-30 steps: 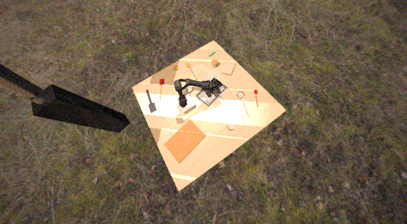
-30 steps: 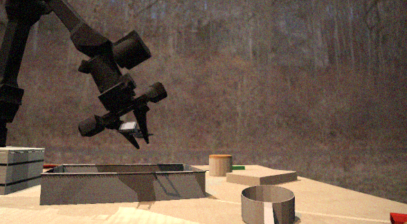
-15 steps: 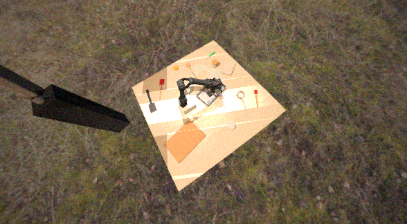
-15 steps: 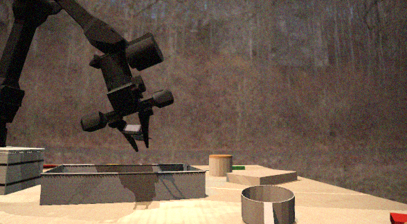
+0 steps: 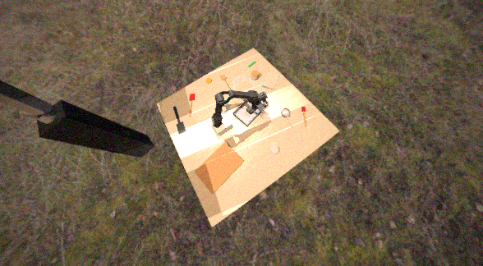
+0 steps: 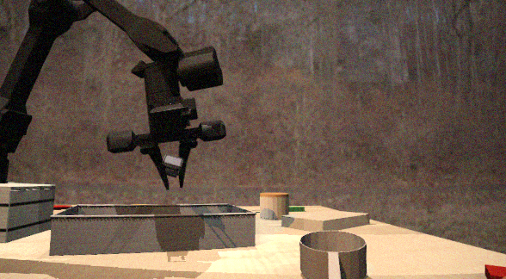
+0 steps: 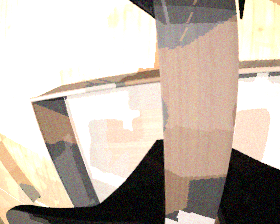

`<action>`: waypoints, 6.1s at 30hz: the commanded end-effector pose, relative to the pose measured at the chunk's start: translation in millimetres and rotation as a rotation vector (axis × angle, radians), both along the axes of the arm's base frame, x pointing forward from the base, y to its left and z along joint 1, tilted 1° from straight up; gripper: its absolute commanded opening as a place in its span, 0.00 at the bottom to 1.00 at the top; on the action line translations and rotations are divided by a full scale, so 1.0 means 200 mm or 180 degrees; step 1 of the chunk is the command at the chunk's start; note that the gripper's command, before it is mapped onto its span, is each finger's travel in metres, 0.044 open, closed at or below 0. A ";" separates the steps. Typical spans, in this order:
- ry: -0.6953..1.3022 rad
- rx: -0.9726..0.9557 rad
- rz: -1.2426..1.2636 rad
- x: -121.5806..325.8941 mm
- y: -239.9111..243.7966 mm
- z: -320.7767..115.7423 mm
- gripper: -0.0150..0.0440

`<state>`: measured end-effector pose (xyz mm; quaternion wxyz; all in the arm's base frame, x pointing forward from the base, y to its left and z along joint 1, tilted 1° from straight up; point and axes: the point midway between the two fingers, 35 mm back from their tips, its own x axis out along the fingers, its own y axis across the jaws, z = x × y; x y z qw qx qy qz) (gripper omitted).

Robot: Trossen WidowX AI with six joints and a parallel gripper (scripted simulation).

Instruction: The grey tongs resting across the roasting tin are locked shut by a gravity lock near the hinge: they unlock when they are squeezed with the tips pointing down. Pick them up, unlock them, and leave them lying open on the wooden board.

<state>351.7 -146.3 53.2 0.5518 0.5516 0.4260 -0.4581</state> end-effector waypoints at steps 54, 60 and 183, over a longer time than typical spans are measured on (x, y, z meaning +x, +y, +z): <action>0.0508 0.0176 -0.1179 -0.68 -0.80 0.18 0.00; 0.0504 0.0188 -0.1448 -0.84 -0.89 0.21 0.00; 0.3144 -0.2095 -0.4594 -2.83 -0.64 0.42 0.00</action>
